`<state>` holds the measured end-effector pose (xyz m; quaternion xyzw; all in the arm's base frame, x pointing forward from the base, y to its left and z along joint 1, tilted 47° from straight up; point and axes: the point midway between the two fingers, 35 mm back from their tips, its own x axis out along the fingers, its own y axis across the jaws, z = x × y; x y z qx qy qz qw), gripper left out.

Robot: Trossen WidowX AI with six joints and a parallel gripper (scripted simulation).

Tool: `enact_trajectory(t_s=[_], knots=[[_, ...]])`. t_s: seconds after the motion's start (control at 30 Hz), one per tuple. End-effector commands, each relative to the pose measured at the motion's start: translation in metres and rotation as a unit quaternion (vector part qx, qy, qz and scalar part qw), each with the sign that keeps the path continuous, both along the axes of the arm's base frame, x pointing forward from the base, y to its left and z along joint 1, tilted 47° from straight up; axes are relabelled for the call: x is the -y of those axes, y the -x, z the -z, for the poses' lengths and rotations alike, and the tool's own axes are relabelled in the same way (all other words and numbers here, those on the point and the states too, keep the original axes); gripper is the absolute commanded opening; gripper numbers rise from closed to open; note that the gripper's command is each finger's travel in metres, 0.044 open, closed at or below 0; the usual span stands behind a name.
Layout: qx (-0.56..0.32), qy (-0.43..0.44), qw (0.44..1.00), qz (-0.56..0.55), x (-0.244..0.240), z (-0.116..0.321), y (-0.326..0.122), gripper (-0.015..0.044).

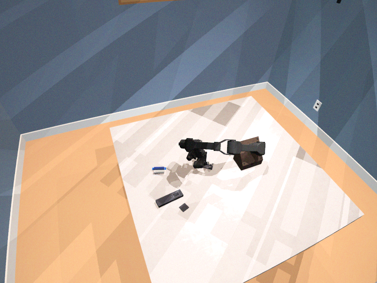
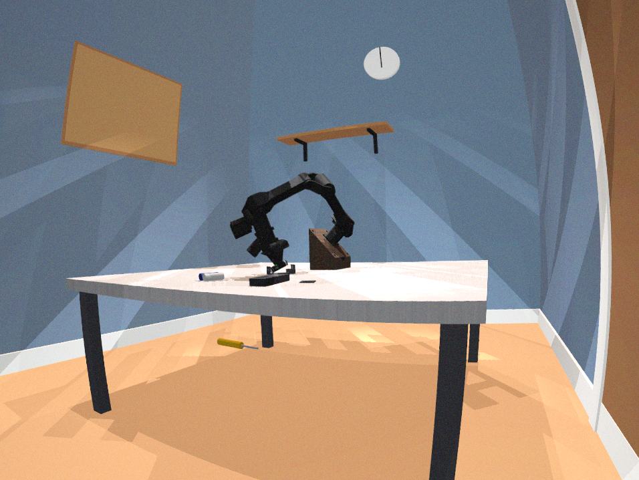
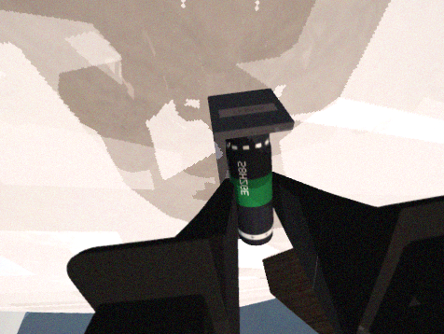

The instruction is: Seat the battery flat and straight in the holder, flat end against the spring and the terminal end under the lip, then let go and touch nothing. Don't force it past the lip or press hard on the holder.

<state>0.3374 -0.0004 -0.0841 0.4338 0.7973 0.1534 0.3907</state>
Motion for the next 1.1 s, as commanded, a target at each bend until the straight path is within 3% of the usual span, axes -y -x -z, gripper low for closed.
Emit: enact_trajectory(t_s=[0.0,1.07], knots=[[0.006,0.006,1.000,0.005,0.0001,0.0017,-0.0008,0.0070],[0.034,0.052,0.997,0.037,-0.0041,0.0045,0.0018,0.0070]])
